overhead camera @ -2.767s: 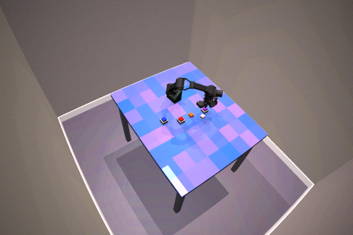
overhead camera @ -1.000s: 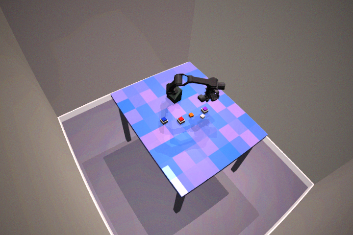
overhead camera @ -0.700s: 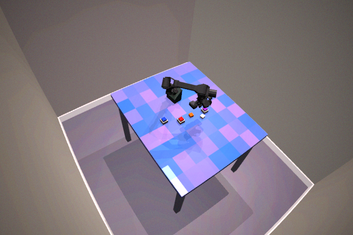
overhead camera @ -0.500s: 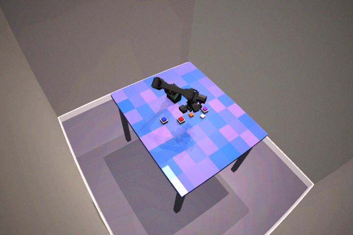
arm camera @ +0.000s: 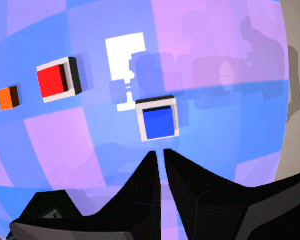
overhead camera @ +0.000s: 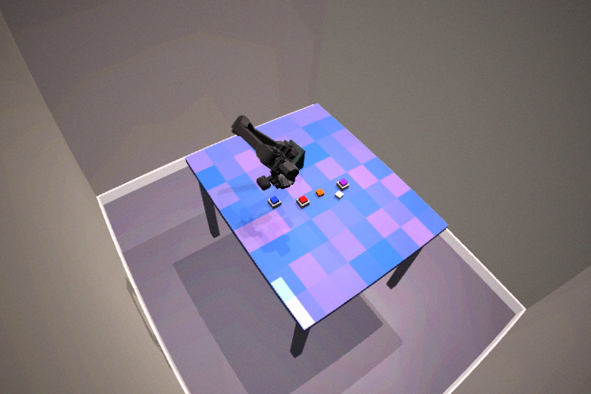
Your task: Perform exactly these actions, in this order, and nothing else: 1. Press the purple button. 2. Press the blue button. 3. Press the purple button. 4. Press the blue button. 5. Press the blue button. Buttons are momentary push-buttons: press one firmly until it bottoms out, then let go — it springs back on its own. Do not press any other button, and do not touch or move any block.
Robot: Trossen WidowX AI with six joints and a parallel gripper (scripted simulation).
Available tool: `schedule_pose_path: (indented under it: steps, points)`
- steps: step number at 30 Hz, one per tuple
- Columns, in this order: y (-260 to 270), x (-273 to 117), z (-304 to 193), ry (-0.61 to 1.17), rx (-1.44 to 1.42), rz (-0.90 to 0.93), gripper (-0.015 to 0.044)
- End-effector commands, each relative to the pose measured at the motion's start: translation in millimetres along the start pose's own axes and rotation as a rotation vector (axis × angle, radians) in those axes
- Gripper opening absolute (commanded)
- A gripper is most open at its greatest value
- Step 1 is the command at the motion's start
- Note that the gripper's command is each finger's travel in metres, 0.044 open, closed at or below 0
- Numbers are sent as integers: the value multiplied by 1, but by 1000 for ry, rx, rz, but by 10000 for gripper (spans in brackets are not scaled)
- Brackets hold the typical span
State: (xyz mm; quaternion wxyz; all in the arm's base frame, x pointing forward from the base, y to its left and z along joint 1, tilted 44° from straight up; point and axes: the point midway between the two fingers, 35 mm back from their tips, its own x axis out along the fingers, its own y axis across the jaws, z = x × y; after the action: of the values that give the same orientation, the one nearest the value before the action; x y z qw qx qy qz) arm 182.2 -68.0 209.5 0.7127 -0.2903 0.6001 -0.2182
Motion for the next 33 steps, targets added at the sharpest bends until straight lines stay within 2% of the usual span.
schedule_pose_path:
  steps: [1, 6, 12, 33]
  points:
    - [-7, 2, -13, 10, -18, -15, 20]
    - [-7, 9, -12, 11, -17, -12, 20]
    - [-9, 61, -13, 8, -16, -18, 20]
    - [-9, 86, -13, 8, -16, -19, 20]
